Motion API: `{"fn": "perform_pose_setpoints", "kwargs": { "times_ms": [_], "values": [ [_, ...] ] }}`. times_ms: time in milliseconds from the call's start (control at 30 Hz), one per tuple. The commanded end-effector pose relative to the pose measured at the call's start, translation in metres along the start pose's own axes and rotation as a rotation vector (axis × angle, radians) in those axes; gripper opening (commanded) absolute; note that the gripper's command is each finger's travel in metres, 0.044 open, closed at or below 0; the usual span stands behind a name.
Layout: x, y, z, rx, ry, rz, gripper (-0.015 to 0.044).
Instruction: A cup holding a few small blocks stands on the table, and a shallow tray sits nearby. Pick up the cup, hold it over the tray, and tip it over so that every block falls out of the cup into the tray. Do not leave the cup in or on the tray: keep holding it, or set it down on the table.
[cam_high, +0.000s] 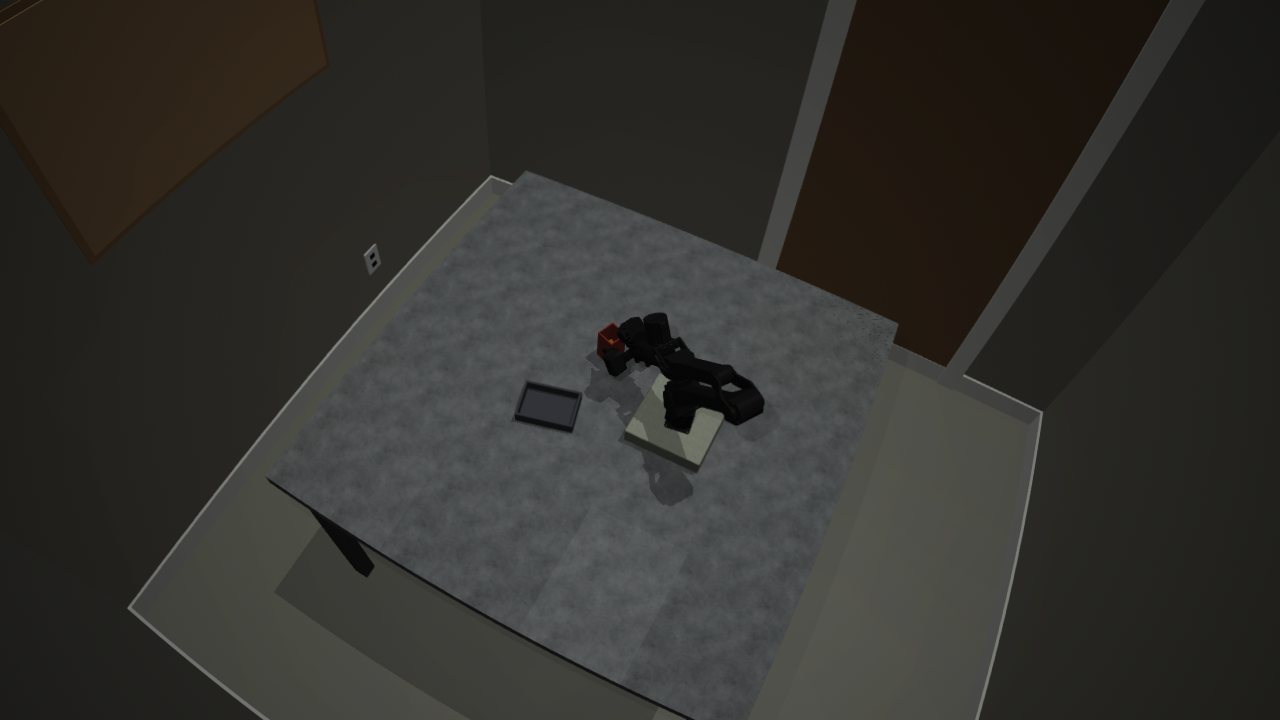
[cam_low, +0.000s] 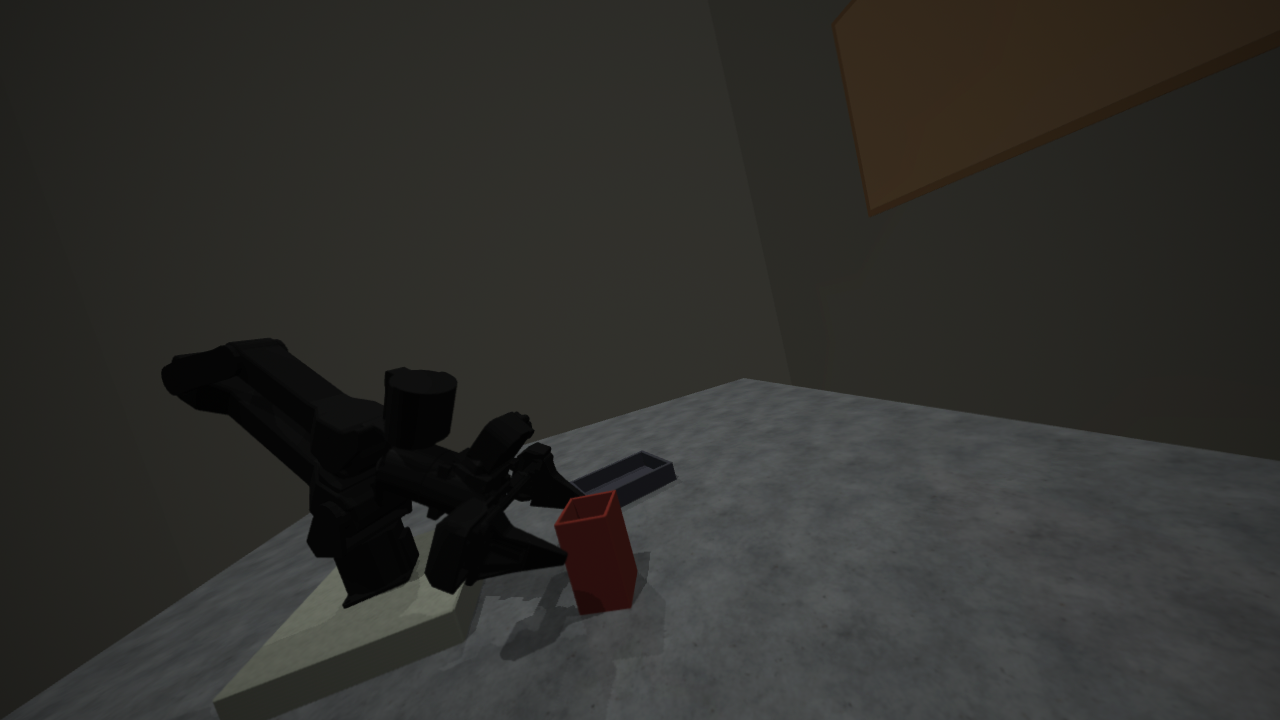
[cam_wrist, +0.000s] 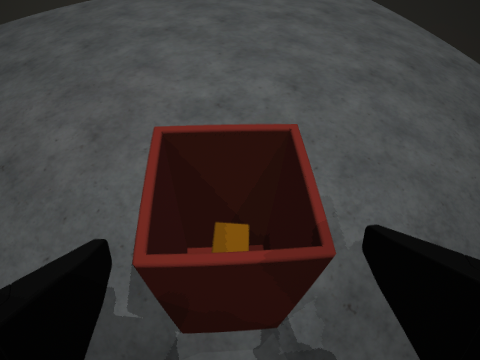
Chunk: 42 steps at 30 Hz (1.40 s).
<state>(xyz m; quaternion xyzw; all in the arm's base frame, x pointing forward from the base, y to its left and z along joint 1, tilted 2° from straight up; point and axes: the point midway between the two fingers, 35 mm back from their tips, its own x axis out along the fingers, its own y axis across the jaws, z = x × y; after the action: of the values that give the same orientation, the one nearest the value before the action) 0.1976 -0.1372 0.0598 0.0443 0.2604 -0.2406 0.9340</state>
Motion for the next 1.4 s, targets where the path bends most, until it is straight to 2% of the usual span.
{"fn": "perform_pose_setpoints", "kwargs": {
  "times_ms": [0,967,1100,1367],
  "values": [
    [0.005,0.000,-0.001,0.005,0.004,-0.004,0.0440],
    [0.048,0.000,-0.006,0.005,0.003,-0.004,0.0440],
    [0.049,0.000,-0.007,0.005,0.003,-0.004,0.0335],
    [0.049,0.000,-0.007,0.005,0.003,-0.004,0.0329]
  ]
}}
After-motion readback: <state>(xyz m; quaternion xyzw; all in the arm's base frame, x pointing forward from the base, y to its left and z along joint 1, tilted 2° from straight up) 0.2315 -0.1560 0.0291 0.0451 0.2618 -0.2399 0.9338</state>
